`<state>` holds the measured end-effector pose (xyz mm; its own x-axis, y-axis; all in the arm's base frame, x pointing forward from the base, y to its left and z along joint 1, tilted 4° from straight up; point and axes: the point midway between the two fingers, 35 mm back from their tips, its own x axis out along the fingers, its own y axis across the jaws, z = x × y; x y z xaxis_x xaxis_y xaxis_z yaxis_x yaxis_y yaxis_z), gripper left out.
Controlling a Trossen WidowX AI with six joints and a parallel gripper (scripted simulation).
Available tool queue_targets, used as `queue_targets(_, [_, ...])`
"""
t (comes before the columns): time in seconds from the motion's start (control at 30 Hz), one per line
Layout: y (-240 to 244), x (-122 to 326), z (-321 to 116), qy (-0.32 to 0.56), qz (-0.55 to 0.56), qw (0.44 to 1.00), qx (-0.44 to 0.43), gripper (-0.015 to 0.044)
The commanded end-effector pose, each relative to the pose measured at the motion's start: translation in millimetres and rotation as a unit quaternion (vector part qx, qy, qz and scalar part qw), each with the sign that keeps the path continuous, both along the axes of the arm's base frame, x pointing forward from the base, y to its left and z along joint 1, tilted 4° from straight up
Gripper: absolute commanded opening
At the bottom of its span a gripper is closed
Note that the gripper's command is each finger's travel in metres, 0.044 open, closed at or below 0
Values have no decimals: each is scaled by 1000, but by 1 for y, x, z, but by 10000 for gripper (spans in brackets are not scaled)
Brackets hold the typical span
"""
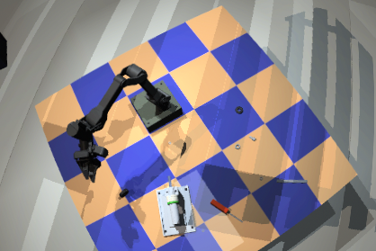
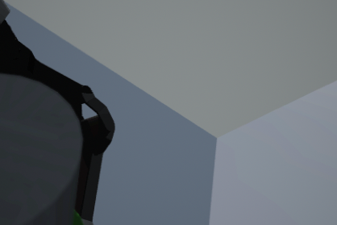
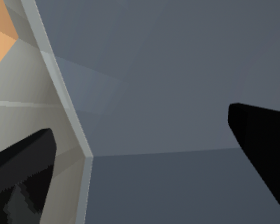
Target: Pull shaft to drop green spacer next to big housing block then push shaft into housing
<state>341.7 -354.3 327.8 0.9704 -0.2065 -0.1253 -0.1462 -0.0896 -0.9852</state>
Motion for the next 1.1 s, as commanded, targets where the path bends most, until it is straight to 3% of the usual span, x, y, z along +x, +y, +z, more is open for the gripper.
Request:
queue_targets(0.0, [1,1,-2,2,1,1000,-4,426])
queue_targets(0.4, [114,51,-157,143,70,952,-260,440])
queue_targets(0.77, [244,4,-282,262,193,788,-523,440])
queue_targets(0.87, [260,-10,-296,274,213,753,-559,440])
queue_targets(1.07, [264,-7,-296,273,217,749,-563,440])
